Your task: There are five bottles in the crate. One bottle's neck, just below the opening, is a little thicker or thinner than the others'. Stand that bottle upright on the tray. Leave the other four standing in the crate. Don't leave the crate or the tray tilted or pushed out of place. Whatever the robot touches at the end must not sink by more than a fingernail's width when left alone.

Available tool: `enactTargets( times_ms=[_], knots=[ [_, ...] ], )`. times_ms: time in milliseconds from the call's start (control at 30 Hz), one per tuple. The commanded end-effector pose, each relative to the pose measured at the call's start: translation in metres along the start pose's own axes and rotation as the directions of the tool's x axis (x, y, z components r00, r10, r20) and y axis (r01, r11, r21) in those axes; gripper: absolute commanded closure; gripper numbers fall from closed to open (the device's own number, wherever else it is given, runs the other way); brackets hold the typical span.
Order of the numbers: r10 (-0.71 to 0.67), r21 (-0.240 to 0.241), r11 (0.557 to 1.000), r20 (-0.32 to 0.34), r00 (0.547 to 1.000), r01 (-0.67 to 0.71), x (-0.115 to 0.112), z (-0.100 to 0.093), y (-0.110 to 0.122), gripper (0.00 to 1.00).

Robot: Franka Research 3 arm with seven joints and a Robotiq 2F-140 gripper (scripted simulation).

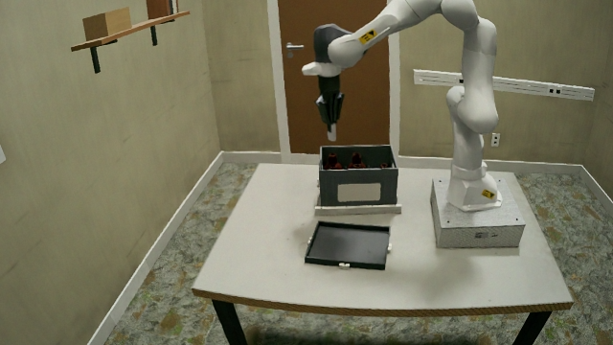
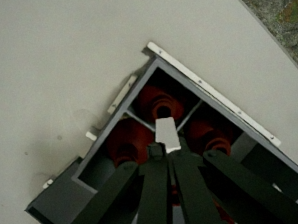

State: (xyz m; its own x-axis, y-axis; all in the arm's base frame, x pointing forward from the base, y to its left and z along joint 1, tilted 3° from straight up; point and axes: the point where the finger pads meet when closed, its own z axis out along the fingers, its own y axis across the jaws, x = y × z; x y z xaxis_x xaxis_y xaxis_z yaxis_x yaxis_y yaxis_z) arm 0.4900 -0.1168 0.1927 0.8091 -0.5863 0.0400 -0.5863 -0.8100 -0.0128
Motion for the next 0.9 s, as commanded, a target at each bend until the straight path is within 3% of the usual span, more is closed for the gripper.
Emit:
enactTargets(
  times_ms=[0,267,500,633,667,867],
  knots=[
    [0.002,-0.002,1.000,-0.002,1.000,-0.002,0.001,-0.002,0.000,0.90],
    [0.002,-0.001,1.000,-0.002,1.000,-0.002,0.000,-0.002,-0.001,0.90],
    [0.002,-0.001,1.000,-0.002,1.000,-0.002,-0.057,-0.002,-0.056,0.90],
    [0.002,-0.002,1.000,-0.003,1.000,-0.002,-0.061,-0.002,-0.059,0.90],
    [0.002,-0.002,1.000,-0.003,1.000,-0.002,-0.061,-0.002,-0.059,0.56],
    [0.002,-0.002,1.000,-0.003,1.000,-0.002,-0.061,-0.002,-0.059,0.56]
  ],
)
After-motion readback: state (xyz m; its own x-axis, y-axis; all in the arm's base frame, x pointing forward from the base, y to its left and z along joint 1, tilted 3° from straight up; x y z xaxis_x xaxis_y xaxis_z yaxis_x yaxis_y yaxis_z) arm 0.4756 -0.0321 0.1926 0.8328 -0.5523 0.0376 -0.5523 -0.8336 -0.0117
